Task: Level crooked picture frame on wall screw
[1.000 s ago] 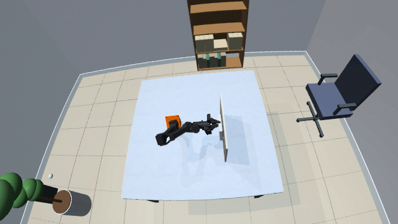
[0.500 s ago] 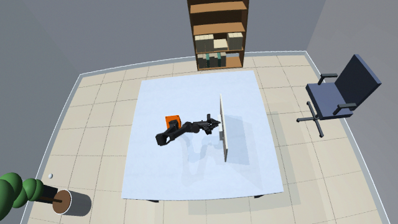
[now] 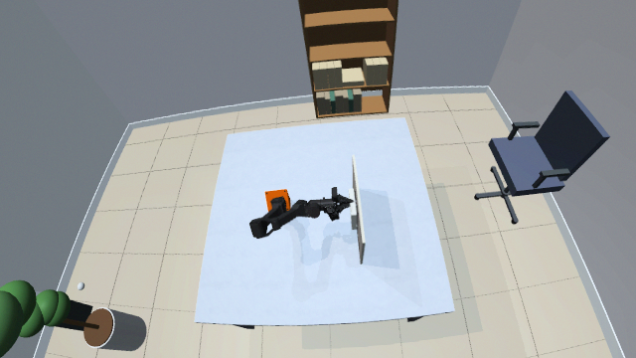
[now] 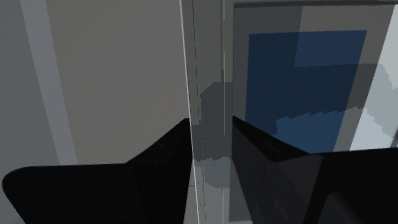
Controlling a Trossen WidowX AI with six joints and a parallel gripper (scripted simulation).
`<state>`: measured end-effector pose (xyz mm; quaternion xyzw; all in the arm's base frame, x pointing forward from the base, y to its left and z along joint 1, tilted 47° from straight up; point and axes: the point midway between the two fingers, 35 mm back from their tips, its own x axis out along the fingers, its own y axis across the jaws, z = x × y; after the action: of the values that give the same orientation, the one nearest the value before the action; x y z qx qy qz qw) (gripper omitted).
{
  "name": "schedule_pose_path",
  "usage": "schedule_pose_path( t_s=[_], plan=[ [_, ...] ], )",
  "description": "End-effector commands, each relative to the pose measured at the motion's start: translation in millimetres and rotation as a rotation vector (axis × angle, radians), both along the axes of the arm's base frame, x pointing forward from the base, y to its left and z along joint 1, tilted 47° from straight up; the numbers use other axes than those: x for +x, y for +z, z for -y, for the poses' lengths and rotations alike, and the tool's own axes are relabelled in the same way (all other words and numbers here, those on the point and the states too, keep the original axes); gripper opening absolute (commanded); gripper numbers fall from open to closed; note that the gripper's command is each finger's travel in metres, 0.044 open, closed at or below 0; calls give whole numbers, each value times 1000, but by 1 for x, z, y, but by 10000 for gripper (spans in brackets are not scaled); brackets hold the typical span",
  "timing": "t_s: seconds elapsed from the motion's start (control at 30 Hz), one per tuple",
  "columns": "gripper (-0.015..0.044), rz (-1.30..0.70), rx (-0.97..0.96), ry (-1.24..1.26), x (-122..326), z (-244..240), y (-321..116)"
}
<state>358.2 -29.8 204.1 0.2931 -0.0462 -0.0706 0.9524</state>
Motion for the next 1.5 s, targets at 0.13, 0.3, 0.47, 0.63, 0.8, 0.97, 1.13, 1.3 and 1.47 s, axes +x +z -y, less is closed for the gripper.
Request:
schedule_pose_path(
  t_s=[0.13,0.3,0.47,0.63,0.8,0.97,1.13,1.3,1.47],
  plan=[
    [0,2,3,3,0,-3,2],
    [0,2,3,3,1,-4,3],
    [0,2,3,3,1,-6,4],
    [0,2,3,3,1,-7,4],
    [0,2,3,3,1,-7,5],
    [0,2,3,3,1,-8,5],
    [0,2,3,3,1,-8,5],
    [0,2,3,3,1,-7,4],
    [0,2,3,3,1,-7,4]
  ],
)
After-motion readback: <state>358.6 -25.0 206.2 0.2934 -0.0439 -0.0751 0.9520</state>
